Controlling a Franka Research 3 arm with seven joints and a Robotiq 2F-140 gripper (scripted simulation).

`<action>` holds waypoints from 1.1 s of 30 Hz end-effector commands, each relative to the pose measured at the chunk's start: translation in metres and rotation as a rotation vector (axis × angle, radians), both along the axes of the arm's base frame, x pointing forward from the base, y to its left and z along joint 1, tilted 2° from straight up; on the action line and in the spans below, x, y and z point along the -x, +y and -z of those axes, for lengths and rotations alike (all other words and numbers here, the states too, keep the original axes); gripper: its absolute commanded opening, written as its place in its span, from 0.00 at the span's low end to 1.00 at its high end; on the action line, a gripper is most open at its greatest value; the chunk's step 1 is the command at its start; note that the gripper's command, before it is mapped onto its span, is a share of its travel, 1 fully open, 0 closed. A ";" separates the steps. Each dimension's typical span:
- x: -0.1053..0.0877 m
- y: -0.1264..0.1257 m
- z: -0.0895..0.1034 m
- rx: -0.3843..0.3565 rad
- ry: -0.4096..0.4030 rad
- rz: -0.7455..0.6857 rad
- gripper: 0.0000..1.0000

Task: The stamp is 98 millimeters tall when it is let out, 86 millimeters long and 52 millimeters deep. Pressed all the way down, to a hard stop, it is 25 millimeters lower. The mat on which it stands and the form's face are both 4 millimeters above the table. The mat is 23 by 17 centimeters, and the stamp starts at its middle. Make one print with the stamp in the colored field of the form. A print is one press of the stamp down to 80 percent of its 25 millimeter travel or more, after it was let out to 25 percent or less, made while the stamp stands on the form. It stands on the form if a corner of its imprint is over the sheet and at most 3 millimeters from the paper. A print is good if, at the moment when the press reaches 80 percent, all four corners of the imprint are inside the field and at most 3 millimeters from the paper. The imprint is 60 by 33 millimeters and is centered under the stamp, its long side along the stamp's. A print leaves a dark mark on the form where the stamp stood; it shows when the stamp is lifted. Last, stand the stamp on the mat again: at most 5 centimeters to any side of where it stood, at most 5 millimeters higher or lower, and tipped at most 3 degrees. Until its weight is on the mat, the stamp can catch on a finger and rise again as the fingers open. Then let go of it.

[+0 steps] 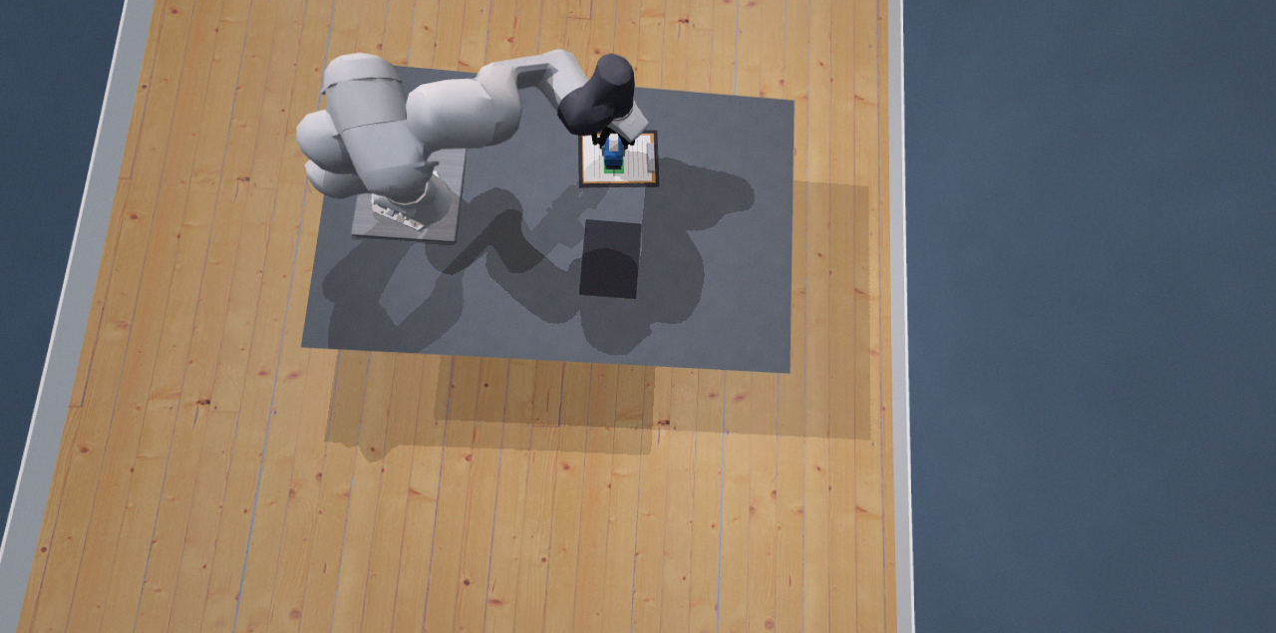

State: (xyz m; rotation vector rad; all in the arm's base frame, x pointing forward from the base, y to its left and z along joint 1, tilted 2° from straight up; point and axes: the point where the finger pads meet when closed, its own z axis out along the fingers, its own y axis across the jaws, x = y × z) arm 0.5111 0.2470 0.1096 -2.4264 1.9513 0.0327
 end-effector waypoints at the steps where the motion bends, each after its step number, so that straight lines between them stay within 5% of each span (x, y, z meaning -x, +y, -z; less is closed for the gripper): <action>1: 0.000 0.004 -0.003 -0.007 -0.009 -0.025 0.21; 33: 0.000 0.010 0.007 -0.007 -0.009 -0.025 0.21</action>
